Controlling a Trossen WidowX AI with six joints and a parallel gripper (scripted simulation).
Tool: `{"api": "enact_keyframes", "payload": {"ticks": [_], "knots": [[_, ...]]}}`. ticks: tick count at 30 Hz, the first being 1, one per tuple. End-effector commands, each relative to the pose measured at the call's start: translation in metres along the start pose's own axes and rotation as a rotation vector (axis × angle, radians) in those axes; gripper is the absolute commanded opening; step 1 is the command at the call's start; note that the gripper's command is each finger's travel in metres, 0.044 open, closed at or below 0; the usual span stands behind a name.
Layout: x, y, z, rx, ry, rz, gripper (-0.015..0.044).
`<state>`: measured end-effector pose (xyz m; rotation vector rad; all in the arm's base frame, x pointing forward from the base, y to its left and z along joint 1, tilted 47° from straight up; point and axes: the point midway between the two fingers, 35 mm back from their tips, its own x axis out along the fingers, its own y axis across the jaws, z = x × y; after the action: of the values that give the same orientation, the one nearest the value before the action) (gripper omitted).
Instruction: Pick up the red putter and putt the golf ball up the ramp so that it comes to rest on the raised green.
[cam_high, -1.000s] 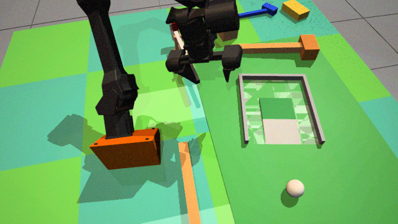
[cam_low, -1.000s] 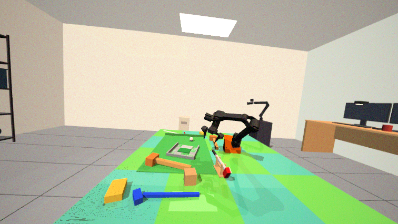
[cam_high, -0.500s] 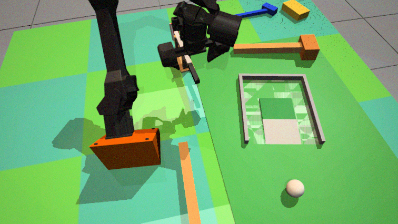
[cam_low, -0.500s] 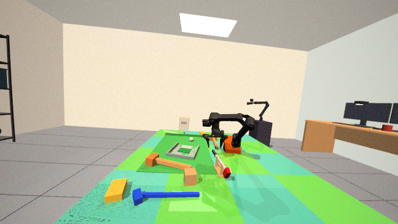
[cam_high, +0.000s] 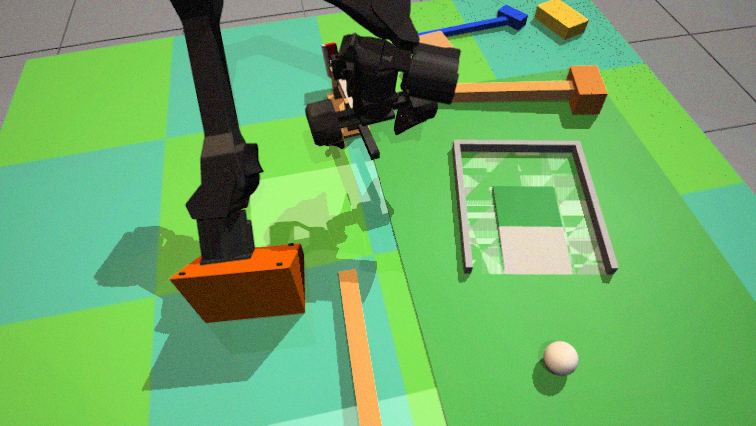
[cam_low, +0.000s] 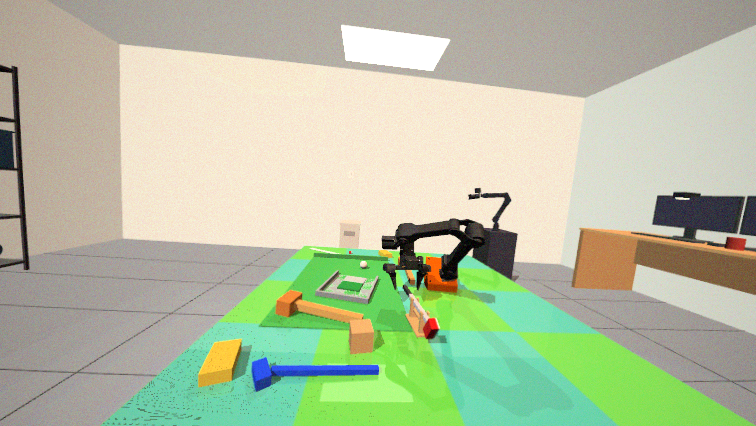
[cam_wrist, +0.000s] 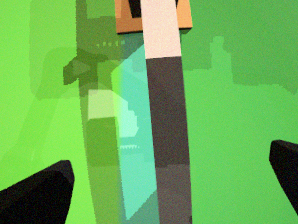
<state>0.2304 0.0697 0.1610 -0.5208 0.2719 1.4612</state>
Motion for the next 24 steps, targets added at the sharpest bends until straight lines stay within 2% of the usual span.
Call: {"api": "enact_keyframes", "payload": {"ticks": [1,20,24], "knots": [[0.010,0.001,-0.001,0.001,-0.005,-0.001,0.0440],[0.033,0.001,-0.006,0.000,-0.006,-0.002,0.0440],[0.031,0.001,-0.007,0.000,-0.002,0.002,0.0335]]}}
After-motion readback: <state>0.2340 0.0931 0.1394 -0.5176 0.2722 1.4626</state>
